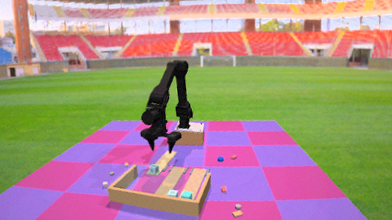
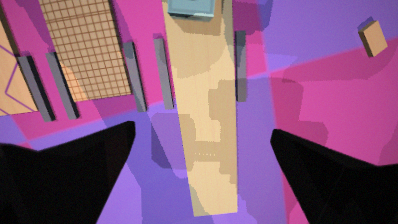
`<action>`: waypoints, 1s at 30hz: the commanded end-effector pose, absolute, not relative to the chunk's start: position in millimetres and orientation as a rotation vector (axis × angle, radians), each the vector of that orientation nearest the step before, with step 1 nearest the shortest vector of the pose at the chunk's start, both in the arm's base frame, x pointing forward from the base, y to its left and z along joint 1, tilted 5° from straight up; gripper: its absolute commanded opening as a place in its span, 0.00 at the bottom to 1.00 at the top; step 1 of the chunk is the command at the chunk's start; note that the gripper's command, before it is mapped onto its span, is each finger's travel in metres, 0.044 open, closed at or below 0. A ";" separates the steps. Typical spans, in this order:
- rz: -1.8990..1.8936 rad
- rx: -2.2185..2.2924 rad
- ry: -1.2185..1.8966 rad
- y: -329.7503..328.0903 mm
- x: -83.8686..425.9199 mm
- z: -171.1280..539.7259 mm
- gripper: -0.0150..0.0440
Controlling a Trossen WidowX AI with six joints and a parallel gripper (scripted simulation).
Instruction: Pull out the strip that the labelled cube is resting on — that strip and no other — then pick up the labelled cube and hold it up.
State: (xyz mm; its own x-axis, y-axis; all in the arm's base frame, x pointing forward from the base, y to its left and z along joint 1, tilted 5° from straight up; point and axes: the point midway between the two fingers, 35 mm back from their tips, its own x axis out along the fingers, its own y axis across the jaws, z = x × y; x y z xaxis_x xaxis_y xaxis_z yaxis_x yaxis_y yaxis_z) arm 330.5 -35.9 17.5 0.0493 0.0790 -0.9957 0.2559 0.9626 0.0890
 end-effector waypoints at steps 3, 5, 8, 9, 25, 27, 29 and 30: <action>-0.144 0.273 1.527 -37.7 353.4 19.8 1.00; -0.144 0.273 1.526 -38.3 360.8 21.2 1.00; -0.144 0.273 1.525 -39.2 372.2 23.1 1.00; -0.144 0.273 1.525 -39.6 375.7 23.6 1.00; -0.143 0.273 1.522 -43.7 416.4 22.2 0.82; -0.143 0.273 1.522 -43.4 416.8 18.9 0.73; -0.143 0.273 1.522 -43.2 417.1 15.7 0.68; -0.143 0.273 1.522 -43.1 417.3 14.0 0.68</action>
